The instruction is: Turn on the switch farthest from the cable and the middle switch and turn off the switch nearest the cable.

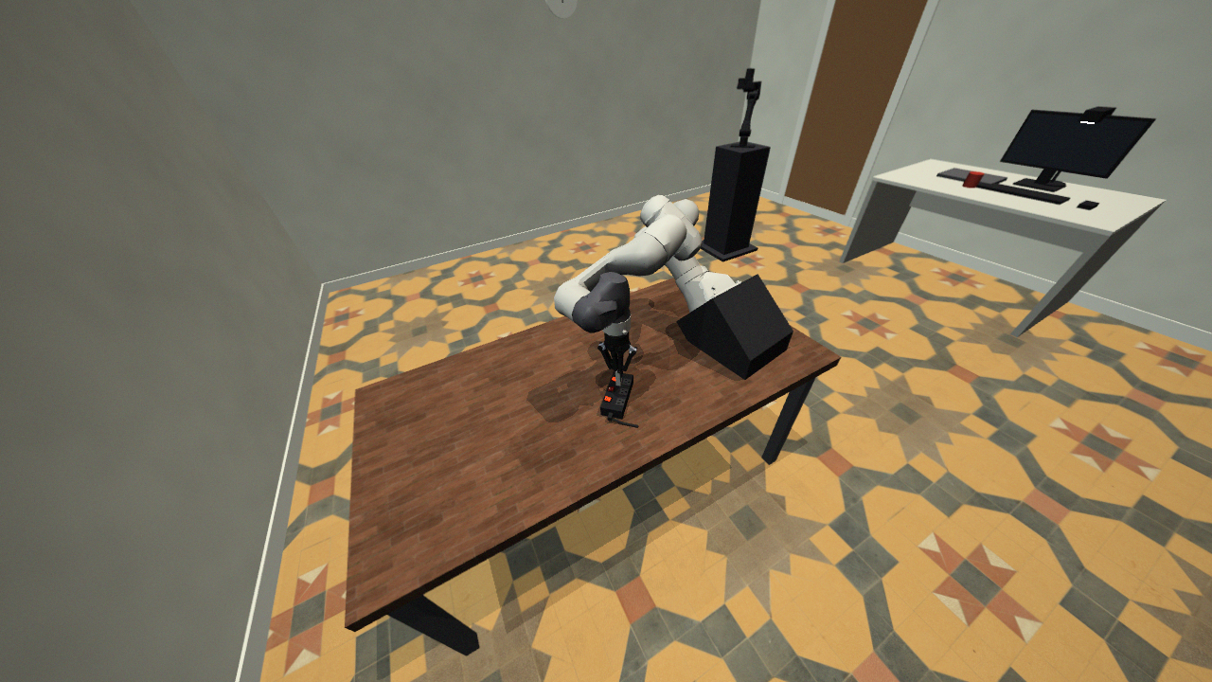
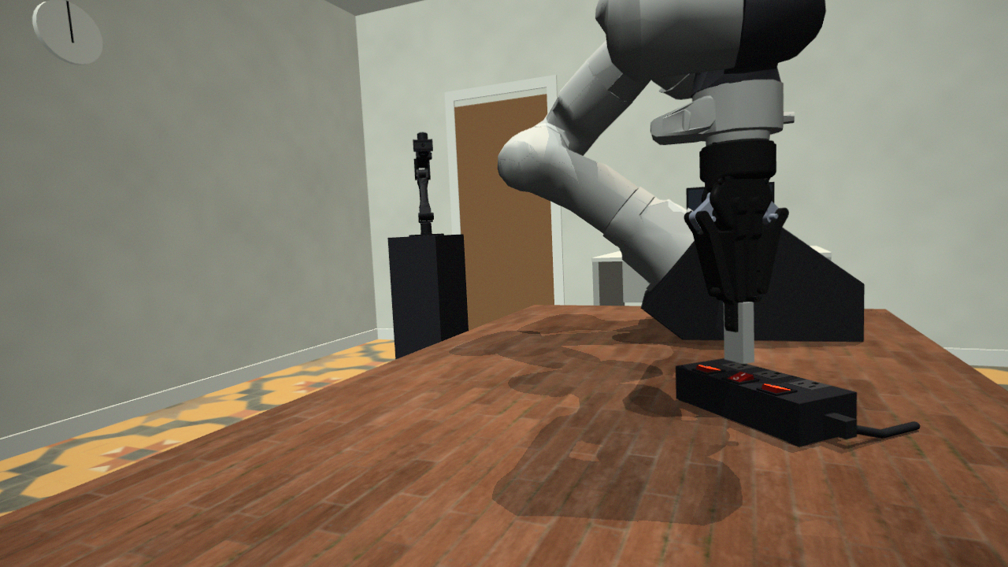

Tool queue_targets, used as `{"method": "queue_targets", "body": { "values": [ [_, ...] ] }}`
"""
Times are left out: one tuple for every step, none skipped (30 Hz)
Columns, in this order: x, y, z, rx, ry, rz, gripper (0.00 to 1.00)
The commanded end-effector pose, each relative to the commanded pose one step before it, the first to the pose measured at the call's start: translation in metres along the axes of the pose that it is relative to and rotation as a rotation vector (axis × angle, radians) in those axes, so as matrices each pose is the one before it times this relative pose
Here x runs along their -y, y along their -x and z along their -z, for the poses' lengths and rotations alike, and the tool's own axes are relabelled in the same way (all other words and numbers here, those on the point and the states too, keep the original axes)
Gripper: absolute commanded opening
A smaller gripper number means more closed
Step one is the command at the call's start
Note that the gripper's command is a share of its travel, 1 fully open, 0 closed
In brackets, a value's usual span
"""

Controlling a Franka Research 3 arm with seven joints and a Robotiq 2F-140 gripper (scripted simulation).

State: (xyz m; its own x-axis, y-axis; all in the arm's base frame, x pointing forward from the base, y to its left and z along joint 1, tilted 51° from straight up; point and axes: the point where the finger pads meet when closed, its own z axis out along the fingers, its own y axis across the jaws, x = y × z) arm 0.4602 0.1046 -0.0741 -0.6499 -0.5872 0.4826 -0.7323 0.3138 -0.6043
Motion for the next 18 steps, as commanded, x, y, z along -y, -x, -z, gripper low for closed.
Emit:
{"method": "queue_targets", "body": {
  "values": [
    [-0.00049,-0.00156,-0.00129,-0.00659,0.00064,-0.01333,0.0],
    [0.0,0.0,0.0,0.0,0.0,0.0,0.0],
    [0.0,0.0,0.0,0.0,0.0,0.0,0.0],
    [0.0,0.0,0.0,0.0,0.0,0.0,0.0],
    [0.0,0.0,0.0,0.0,0.0,0.0,0.0],
    [0.0,0.0,0.0,0.0,0.0,0.0,0.0],
    [0.0,0.0,0.0,0.0,0.0,0.0,0.0],
    [0.0,0.0,0.0,0.0,0.0,0.0,0.0],
    [0.00004,0.00007,0.0,0.0,0.0,0.0,0.0],
    [0.00024,0.0004,0.0,0.0,0.0,0.0,0.0],
    [0.00057,0.00094,0.0,0.0,0.0,0.0,0.0],
    [0.00094,0.00155,0.0,0.0,0.0,0.0,0.0],
    [0.00129,0.00212,0.0,0.0,0.0,0.0,0.0],
    [0.00157,0.00258,0.0,0.0,0.0,0.0,0.0],
    [0.00174,0.00287,0.0,0.0,0.0,0.0,0.0],
    [0.00179,0.00295,0.0,0.0,0.0,0.0,0.0],
    [0.00172,0.00283,0.0,0.0,0.0,0.0,0.0],
    [0.00153,0.00252,0.0,0.0,0.0,0.0,0.0]
  ]
}}
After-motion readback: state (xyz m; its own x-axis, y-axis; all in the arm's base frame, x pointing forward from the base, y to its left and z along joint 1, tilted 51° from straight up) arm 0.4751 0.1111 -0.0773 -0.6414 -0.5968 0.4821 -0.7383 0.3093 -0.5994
